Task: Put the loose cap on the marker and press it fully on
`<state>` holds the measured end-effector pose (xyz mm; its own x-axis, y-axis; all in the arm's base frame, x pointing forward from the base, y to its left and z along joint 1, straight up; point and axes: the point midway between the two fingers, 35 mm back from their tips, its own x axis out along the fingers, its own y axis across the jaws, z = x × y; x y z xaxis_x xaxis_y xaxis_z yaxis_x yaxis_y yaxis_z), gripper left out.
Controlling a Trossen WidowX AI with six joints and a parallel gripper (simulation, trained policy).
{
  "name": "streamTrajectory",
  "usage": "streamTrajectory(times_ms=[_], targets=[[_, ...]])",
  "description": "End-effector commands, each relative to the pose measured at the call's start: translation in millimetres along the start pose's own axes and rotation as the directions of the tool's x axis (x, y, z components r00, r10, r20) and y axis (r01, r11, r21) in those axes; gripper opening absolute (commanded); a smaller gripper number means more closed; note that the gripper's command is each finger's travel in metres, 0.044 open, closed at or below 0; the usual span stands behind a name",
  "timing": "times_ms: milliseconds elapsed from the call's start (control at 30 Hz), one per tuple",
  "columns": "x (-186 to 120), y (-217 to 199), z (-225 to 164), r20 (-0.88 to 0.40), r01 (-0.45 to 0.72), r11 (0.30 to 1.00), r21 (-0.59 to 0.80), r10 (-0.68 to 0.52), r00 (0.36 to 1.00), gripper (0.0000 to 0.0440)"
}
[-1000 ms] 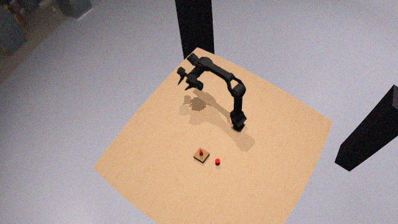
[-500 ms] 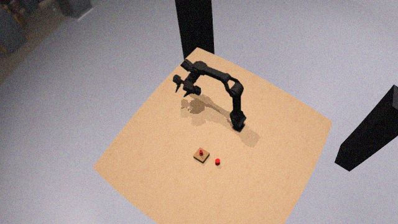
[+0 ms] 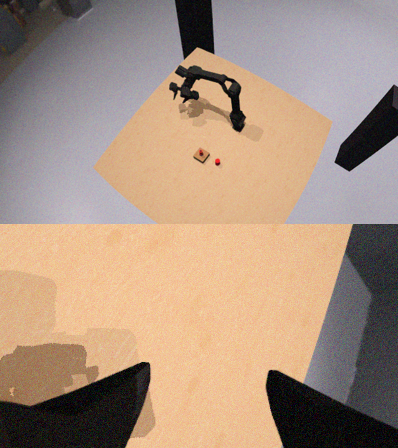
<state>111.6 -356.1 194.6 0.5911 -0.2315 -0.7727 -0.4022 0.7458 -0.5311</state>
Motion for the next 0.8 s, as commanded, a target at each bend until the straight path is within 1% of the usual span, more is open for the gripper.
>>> streamTrajectory(times_ms=[0,767], targets=[[12,2,5,0.003,-0.039,0.999,-0.019,0.039,0.999,0.0293],[57,7,43,-0.007,-0.182,0.977,-0.114,0.182,0.983,0.0303]])
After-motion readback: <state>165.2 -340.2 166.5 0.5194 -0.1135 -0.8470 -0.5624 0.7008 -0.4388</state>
